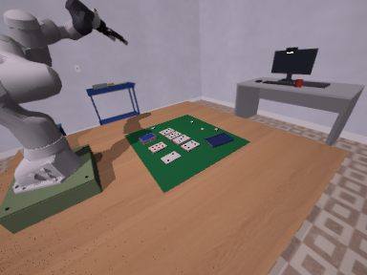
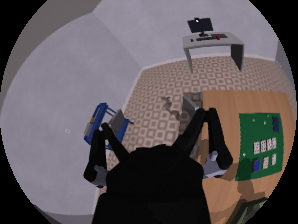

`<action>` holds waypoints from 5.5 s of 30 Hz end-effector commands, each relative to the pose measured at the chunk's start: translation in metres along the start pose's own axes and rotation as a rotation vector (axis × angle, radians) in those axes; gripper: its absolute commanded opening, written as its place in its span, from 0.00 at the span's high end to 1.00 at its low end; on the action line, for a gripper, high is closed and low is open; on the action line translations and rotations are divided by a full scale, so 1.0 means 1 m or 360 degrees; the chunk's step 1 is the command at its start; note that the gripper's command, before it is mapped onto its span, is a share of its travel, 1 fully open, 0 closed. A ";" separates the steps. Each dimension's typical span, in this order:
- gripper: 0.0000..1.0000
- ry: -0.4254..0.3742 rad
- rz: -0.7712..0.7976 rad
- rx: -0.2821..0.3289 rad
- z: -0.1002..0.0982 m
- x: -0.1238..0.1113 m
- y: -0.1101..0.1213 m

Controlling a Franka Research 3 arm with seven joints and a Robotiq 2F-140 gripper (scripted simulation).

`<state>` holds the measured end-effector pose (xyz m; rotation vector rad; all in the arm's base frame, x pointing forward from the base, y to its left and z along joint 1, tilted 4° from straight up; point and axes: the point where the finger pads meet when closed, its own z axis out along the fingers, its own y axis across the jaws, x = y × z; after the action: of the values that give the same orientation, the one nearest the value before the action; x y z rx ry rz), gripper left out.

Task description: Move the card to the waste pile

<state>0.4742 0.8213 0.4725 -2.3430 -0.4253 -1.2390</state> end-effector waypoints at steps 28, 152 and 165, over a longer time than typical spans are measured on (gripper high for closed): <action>0.00 -0.1345 0.0133 -0.0707 -0.040 -0.158 0.475; 0.50 -0.1577 0.0145 -0.0683 -0.162 -0.492 0.658; 0.50 -0.1577 0.0145 -0.0683 -0.162 -0.492 0.658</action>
<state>0.3967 0.1469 -0.0213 -3.1898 -0.3454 -0.0129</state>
